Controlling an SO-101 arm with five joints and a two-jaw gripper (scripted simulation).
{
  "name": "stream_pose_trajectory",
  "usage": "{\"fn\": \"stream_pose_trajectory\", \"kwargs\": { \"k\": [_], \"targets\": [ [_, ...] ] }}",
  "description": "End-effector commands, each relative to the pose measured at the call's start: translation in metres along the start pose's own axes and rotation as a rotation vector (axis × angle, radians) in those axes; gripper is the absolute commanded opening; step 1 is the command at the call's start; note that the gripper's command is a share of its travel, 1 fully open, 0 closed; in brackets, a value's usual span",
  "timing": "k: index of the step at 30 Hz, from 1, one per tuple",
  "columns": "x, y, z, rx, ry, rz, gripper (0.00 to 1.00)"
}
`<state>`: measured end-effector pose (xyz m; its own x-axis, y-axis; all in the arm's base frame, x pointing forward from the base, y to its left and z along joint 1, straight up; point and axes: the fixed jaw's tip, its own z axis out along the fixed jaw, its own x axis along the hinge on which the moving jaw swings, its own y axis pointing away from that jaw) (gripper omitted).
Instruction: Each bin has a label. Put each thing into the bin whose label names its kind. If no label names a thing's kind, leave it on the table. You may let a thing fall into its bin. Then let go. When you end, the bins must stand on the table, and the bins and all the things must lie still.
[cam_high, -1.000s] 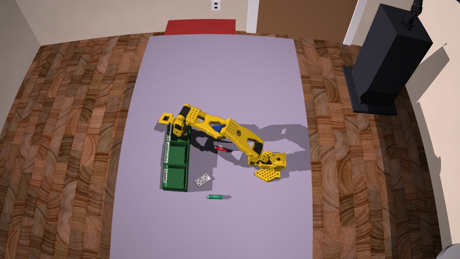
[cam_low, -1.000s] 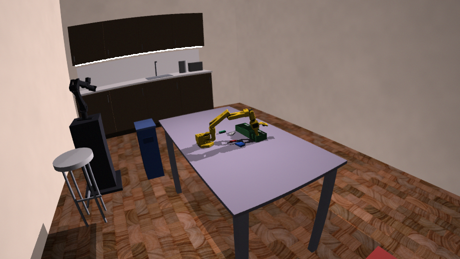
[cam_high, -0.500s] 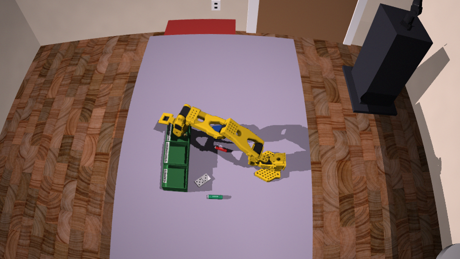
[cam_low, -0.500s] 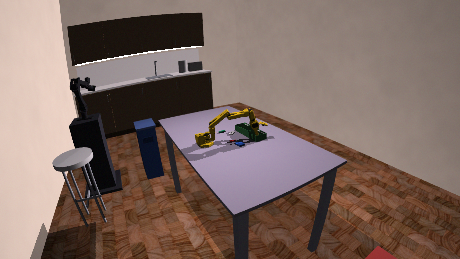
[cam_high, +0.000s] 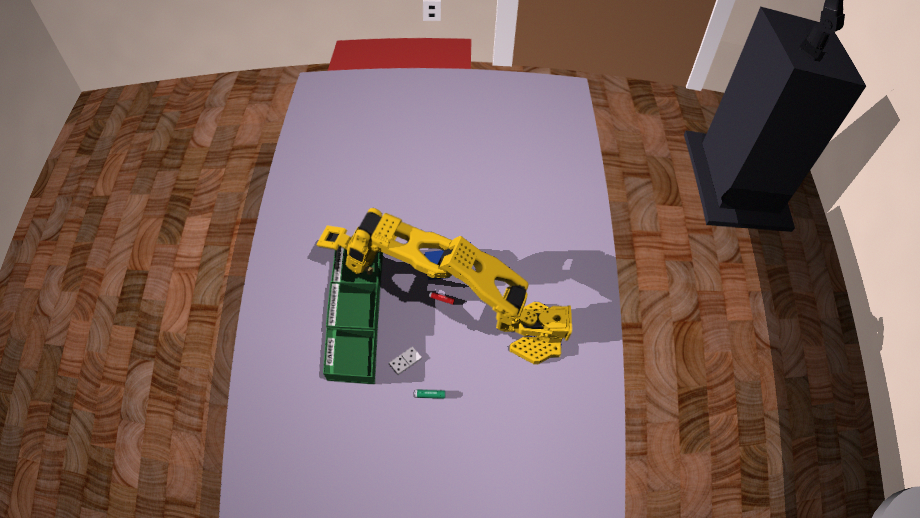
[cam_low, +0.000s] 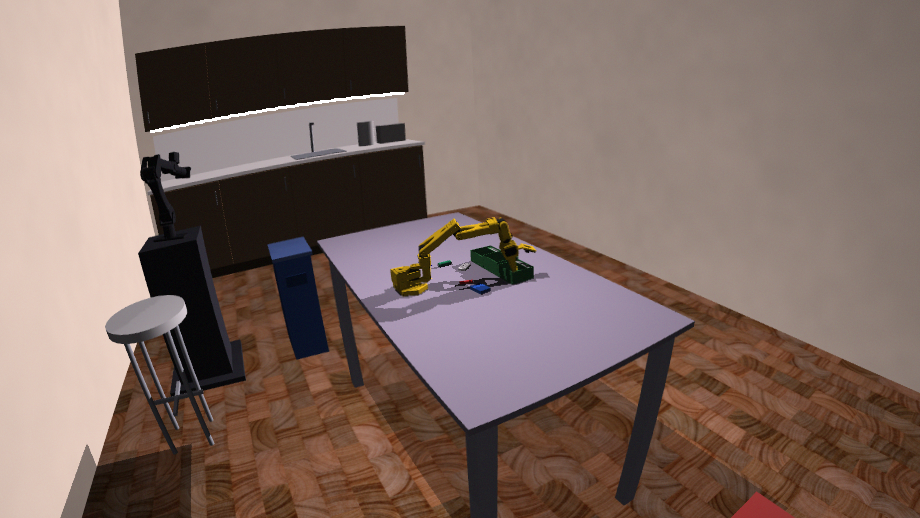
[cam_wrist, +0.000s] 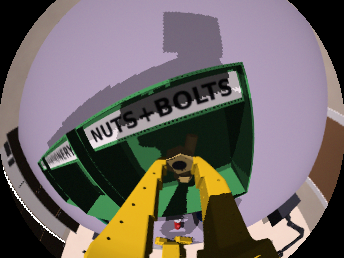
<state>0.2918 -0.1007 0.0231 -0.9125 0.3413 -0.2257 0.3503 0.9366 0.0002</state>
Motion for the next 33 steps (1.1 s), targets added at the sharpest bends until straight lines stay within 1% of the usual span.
{"fn": "stream_pose_trajectory", "kwargs": {
  "k": [1,15,26,29,33],
  "targets": [
    [-0.003,-0.003,-0.001,0.003,-0.019,0.018,0.05],
    [-0.003,-0.003,-0.001,0.003,-0.019,0.018,0.16],
    [-0.003,-0.003,-0.001,0.003,-0.019,0.018,0.17],
    [-0.004,-0.003,-0.004,0.003,-0.023,0.018,0.17],
    [-0.006,-0.003,-0.011,0.003,-0.034,0.018,0.17]
  ]
}}
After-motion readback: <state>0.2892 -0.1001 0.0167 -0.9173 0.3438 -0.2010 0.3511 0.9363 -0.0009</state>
